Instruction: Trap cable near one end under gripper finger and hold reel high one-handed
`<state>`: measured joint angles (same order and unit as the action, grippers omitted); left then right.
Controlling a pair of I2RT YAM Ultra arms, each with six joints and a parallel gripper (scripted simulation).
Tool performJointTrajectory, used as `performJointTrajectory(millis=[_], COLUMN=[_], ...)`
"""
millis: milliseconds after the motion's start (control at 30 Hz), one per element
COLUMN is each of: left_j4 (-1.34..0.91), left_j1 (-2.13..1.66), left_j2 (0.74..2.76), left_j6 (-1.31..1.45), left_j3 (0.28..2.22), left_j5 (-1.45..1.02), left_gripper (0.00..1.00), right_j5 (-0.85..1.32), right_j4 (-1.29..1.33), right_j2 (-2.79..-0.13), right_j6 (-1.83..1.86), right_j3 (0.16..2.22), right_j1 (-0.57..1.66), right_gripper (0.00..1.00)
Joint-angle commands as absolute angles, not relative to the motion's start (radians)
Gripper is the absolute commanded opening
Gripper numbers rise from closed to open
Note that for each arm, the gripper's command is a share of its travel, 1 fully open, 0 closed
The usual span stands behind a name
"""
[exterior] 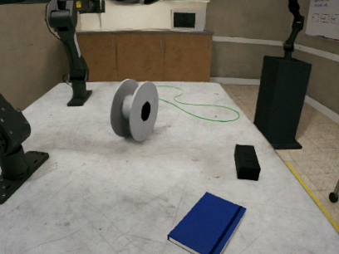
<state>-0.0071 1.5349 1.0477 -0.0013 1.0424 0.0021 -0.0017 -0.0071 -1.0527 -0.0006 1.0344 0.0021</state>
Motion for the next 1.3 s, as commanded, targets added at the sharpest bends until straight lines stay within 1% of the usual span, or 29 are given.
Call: performJointTrajectory(millis=[0,767,1167,1267], left_j4=[0.008,0.008,0.008,0.008], left_j1=[1.530,1.530,1.530,1.520], left_j2=[1.055,1.055,1.055,1.055], left_j6=[0.005,0.005,0.005,0.005], left_j3=[1.041,1.041,1.041,1.041], left_j5=[-0.008,-0.008,-0.008,-0.008], left_gripper=[1.00,1.00,0.30,0.30], right_j5=[0.009,0.009,0.009,0.009], right_j4=[0.009,0.009,0.009,0.009], right_j2=[-1.023,-1.023,-1.023,-1.023], right_j6=[0.002,0.002,0.002,0.002], right_j3=[1.073,1.074,1.074,1.074], right_j1=[-0.010,-0.010,-0.010,-0.010], right_gripper=[0.75,0.75,0.75,0.75])
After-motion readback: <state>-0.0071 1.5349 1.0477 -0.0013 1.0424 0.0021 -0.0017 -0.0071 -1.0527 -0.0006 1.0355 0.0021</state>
